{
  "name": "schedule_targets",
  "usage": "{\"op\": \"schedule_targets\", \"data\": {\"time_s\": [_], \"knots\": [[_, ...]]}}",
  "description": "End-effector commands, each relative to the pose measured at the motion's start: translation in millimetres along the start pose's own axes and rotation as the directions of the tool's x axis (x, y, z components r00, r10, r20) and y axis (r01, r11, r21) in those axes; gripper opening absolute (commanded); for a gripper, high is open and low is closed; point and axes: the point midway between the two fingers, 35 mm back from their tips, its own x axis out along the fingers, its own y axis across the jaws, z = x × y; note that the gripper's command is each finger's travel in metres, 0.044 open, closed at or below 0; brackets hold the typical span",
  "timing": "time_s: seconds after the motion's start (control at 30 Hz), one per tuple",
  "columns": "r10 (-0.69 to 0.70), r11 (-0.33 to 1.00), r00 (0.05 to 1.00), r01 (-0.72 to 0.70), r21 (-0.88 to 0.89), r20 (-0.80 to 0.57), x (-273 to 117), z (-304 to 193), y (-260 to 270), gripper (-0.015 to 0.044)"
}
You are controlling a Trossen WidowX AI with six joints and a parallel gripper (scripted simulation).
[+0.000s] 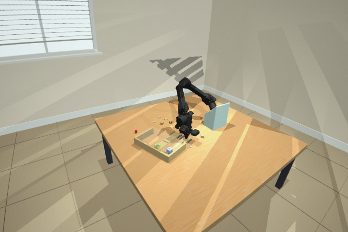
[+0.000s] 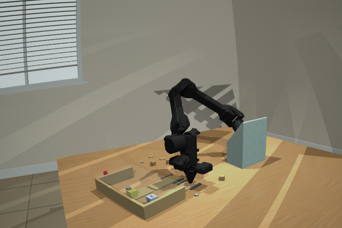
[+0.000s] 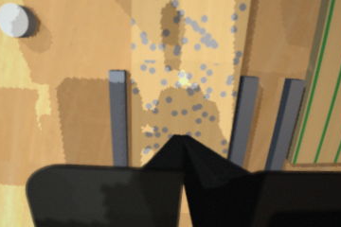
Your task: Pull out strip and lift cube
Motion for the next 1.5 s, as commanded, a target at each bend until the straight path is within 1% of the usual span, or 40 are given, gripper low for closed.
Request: {"op": "schedule_targets", "data": {"time_s": [0.0,1.47], "knots": [[-0.002,1.000,1.000,0.001,-0.007,-0.010,2.5,-8.7,-0.1,0.0000],[-0.002,1.000,1.000,0.002,-0.010,-0.014,4.1,-77.3,-0.2,0.0000]]}}
